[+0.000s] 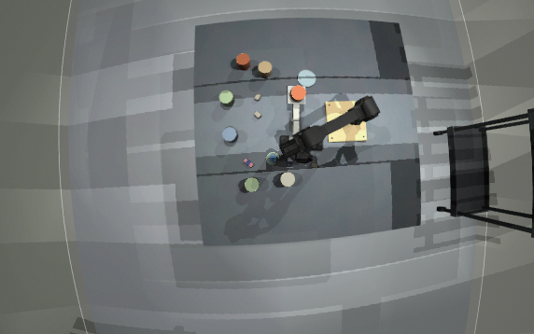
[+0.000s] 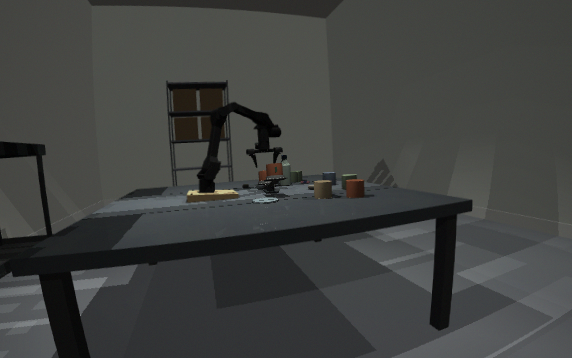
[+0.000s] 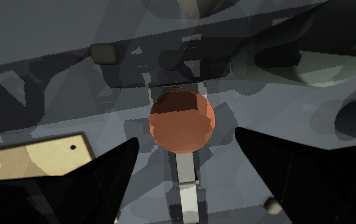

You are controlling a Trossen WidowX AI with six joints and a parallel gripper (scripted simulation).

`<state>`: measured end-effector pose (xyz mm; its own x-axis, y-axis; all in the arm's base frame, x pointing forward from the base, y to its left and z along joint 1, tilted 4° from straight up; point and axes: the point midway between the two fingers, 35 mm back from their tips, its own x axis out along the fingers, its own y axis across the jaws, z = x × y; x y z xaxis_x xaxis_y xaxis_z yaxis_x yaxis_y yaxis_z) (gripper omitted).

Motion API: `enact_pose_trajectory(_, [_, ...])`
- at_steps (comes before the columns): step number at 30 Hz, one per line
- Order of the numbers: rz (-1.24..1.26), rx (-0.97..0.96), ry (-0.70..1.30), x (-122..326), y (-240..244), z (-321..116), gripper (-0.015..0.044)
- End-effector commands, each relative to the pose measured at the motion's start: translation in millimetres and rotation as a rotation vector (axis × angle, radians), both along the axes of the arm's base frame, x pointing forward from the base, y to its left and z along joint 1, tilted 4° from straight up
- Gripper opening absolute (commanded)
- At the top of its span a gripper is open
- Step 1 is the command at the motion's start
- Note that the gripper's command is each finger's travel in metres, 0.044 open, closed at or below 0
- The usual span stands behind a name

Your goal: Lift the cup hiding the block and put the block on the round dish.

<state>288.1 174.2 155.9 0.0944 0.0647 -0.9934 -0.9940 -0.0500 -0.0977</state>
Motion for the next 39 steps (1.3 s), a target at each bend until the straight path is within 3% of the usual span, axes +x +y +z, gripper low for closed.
enact_pose_trajectory(1, [0.007,-0.003,0.012,-1,0,-7,0.0440])
enact_pose_trajectory(39, [0.007,-0.003,0.012,3,4,-66,0.0440])
